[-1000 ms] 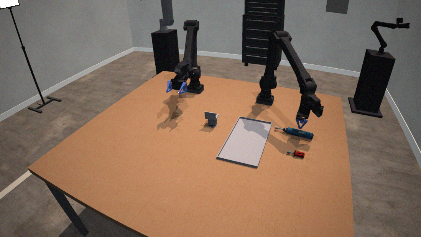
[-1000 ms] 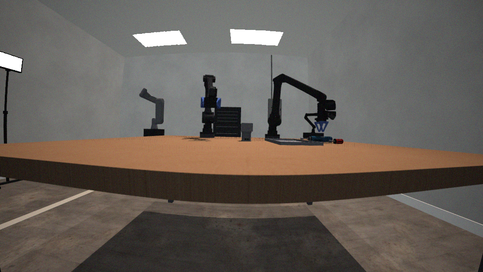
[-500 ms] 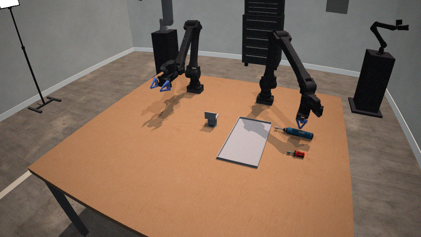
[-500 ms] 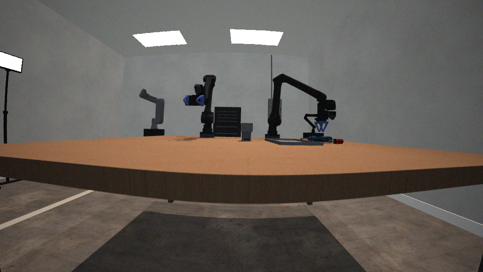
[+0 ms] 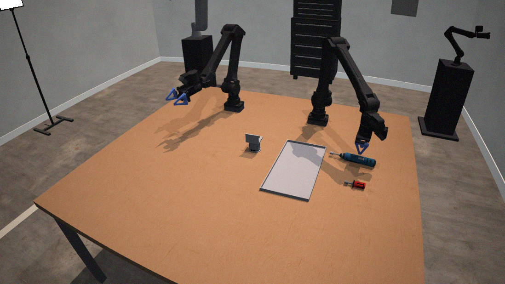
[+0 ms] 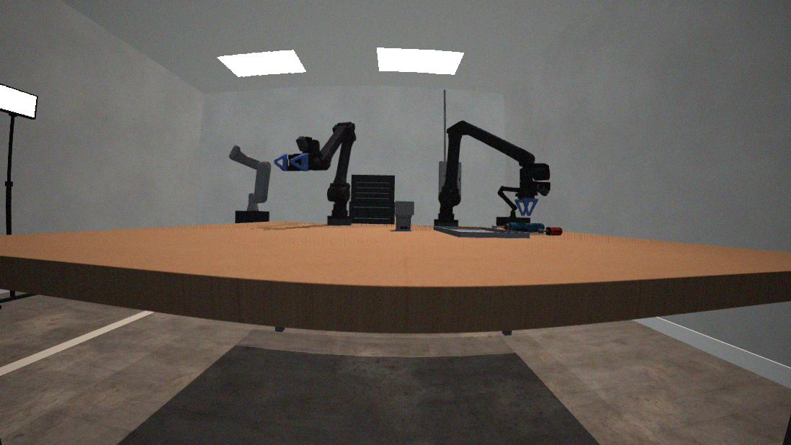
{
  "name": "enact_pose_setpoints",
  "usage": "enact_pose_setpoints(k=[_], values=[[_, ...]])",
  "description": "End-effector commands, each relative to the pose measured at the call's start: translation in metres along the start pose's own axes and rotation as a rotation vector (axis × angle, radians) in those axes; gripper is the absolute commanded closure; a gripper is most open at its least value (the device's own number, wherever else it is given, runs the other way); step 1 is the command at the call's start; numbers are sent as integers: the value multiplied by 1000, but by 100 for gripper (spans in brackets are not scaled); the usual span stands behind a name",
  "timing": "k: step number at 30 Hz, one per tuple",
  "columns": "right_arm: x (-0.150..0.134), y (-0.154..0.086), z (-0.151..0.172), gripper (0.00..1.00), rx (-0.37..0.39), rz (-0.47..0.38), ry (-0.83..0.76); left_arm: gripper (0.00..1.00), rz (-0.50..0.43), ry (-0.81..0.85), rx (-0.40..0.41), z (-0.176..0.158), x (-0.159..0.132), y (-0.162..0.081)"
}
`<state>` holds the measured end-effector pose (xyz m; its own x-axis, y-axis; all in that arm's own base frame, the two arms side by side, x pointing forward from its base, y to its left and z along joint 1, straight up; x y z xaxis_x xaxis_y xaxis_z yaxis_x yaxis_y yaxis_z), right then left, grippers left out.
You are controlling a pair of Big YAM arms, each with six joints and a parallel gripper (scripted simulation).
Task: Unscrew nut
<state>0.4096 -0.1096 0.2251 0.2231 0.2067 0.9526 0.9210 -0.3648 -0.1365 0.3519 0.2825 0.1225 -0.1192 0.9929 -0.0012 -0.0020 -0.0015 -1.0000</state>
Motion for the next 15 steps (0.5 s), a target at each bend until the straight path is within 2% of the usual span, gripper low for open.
enact_pose_setpoints(k=[1,3,4,5,10,15], values=[[6,8,6,14,14,-27,-18,35,-30,6,-48,-16,10,-23],[6,8,6,14,14,-27,-18,35,-30,6,-48,-16,10,-23],[-9,5,-9,14,-17,6,-19,35,-30,6,-48,-16,10,-23],[-9,5,-17,14,-36,5,-18,35,-30,6,-48,-16,10,-23],[10,18,-68,14,-144,-36,-12,35,-30,6,-48,-16,10,-23],[2,21,-112,14,-236,-22,-13,35,-30,6,-48,-16,10,-23]])
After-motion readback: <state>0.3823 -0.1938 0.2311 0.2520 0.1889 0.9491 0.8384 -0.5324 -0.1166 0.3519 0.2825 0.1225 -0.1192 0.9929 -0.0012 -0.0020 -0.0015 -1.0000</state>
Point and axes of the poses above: on each arm, the point where the finger pads meet when closed, its own y axis out along the fingers, its own z axis across the jaws, x = y × z, the point moved 7 cm from there along -y, back along the fingers, and after that the axes turned 12 degrees about -y, right-handed, at the moved point
